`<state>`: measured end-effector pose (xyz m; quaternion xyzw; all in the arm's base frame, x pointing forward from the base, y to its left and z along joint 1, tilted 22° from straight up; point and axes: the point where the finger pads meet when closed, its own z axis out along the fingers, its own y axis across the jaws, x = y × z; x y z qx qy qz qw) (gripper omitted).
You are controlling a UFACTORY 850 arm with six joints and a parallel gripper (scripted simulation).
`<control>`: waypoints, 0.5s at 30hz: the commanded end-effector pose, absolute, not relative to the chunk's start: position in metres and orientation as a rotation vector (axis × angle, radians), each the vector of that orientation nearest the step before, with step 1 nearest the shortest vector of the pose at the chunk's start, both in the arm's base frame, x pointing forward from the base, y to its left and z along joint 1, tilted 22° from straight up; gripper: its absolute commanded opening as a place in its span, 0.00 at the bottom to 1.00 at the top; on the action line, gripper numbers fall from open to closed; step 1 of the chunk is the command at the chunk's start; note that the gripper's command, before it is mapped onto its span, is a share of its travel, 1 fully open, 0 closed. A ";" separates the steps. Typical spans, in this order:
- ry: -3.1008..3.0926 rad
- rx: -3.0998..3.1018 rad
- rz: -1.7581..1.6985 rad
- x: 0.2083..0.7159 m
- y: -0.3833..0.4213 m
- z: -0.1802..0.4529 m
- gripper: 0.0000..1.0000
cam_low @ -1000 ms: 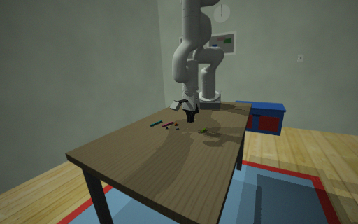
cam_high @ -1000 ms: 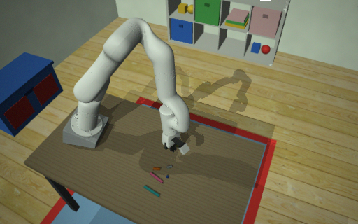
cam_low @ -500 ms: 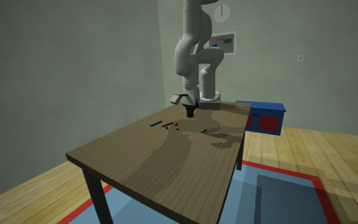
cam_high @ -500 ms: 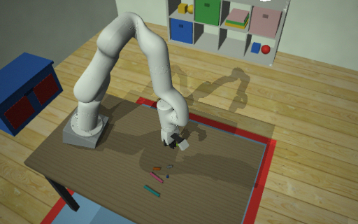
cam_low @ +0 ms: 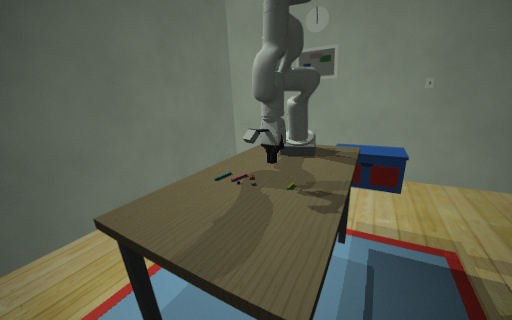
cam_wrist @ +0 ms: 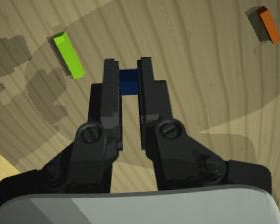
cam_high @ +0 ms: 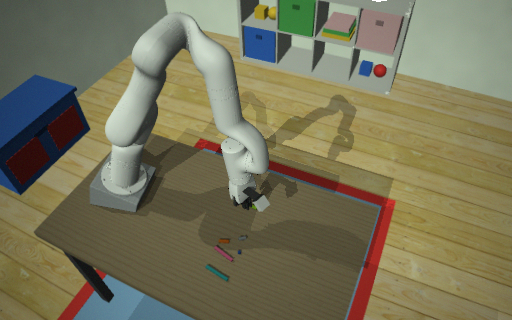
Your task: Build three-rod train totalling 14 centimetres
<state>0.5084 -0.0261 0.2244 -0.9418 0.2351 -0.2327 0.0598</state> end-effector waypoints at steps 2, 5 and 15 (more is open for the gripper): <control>0.719 -2.895 -0.547 0.509 -0.026 0.226 0.04; 0.719 -2.895 -0.547 0.509 -0.026 0.226 0.04; 0.700 -2.903 -0.540 0.504 -0.033 0.223 0.04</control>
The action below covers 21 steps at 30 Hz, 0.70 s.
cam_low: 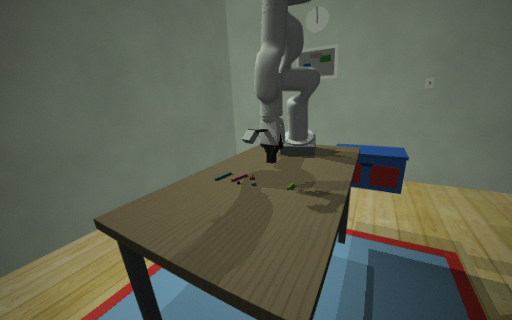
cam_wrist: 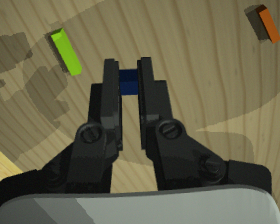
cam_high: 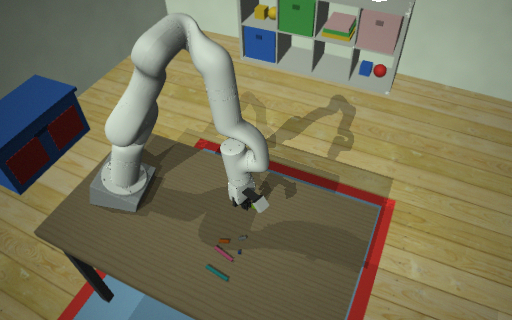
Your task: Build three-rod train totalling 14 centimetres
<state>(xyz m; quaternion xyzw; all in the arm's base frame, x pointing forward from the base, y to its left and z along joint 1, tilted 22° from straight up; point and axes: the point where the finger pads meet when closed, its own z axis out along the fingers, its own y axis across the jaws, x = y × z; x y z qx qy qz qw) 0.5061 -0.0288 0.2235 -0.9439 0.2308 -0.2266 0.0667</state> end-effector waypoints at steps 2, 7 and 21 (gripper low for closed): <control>0.700 -2.903 -0.540 0.504 -0.033 0.223 0.04; 0.642 -2.923 -0.526 0.488 -0.051 0.216 0.04; 0.416 -2.981 -0.537 0.425 -0.116 0.191 0.04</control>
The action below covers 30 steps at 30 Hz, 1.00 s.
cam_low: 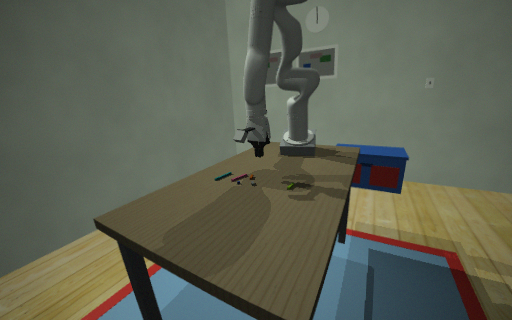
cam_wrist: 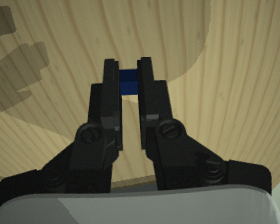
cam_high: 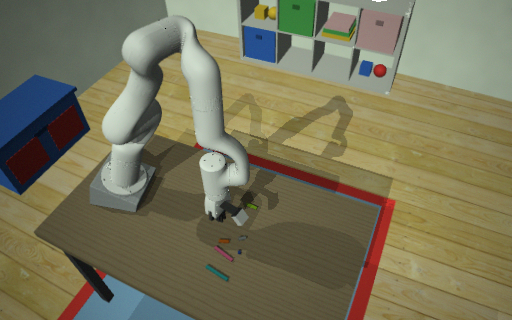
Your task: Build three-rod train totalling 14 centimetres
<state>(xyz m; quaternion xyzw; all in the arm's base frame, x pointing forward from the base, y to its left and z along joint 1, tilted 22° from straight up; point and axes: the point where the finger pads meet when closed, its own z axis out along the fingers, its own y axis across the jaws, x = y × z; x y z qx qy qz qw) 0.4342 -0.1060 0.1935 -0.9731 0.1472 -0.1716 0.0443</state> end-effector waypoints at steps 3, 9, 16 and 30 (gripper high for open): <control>0.371 -2.994 -0.551 0.412 -0.128 0.187 0.04; 0.322 -3.011 -0.569 0.397 -0.142 0.182 0.04; 0.315 -3.014 -0.572 0.395 -0.143 0.181 0.04; 0.315 -3.014 -0.572 0.395 -0.143 0.181 0.04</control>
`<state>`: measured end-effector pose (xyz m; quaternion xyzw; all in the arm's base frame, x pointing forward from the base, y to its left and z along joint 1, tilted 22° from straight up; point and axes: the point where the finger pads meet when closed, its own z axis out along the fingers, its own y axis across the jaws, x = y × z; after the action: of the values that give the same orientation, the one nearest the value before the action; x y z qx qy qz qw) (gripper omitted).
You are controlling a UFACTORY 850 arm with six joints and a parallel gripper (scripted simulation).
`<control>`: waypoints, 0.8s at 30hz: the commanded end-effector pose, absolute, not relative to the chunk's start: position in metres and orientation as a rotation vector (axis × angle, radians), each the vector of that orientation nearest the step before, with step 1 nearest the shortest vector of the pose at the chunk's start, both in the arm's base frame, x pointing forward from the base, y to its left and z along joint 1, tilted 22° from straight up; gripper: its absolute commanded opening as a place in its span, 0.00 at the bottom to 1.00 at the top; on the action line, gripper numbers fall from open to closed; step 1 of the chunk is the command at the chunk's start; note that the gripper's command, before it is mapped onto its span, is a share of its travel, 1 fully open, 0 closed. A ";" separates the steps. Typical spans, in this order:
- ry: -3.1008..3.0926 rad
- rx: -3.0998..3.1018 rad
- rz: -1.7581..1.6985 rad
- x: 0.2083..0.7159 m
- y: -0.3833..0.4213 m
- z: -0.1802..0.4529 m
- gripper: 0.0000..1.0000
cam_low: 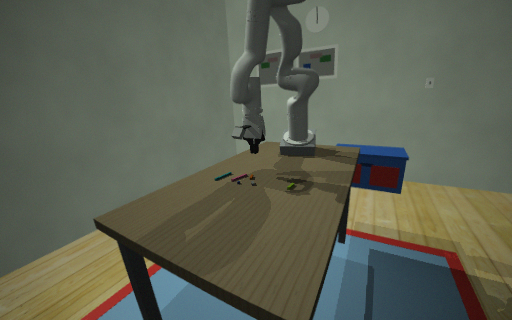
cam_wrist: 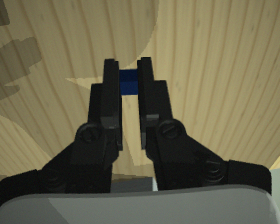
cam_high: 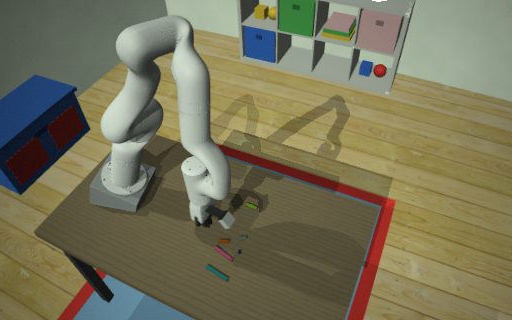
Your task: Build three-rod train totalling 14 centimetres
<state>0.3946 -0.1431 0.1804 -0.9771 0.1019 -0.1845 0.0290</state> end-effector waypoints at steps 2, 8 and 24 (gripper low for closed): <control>0.315 -3.014 -0.572 0.395 -0.143 0.181 0.04; 0.315 -3.014 -0.573 0.397 -0.143 0.176 0.04; 0.315 -3.014 -0.573 0.409 -0.143 0.144 0.04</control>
<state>0.4059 -0.1426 0.1510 -0.9783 0.1019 -0.1776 0.0315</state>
